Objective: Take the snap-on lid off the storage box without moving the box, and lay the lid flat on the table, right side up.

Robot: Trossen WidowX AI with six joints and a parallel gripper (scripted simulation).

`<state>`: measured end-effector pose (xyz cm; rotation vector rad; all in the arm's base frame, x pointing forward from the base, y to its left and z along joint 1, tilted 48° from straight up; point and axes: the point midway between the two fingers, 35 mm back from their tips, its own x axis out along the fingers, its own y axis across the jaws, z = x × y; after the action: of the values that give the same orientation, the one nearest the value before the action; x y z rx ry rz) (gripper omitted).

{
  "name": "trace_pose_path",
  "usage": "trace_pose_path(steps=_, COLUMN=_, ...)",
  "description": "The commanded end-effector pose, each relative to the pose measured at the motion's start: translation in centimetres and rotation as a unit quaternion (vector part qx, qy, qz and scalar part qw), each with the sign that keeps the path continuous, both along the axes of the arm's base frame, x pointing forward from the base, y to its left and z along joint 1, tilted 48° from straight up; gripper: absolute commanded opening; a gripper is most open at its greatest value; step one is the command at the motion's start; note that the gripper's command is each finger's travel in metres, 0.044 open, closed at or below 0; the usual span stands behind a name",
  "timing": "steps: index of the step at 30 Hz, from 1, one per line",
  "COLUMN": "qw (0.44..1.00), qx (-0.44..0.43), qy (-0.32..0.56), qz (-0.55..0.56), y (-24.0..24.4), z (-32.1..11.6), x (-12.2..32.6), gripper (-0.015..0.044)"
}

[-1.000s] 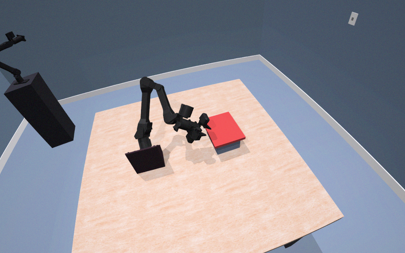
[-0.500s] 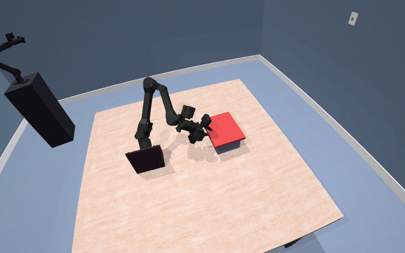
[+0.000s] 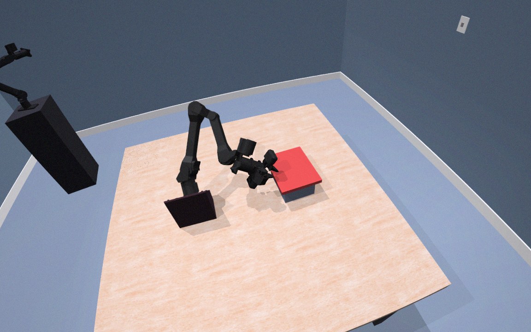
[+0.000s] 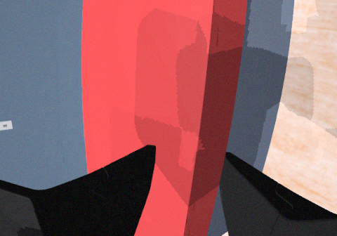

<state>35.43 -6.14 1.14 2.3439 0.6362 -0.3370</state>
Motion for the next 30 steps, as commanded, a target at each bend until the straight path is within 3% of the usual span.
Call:
trace_pose_path(steps=1, qw=1.000, qx=0.000, qy=0.000, qz=0.000, y=-0.04, z=0.04, x=-0.02, gripper=0.0000)
trace_pose_path(steps=30, qw=1.000, qx=0.000, qy=0.000, qz=0.000, y=-0.44, z=0.44, x=-0.20, gripper=0.0000)
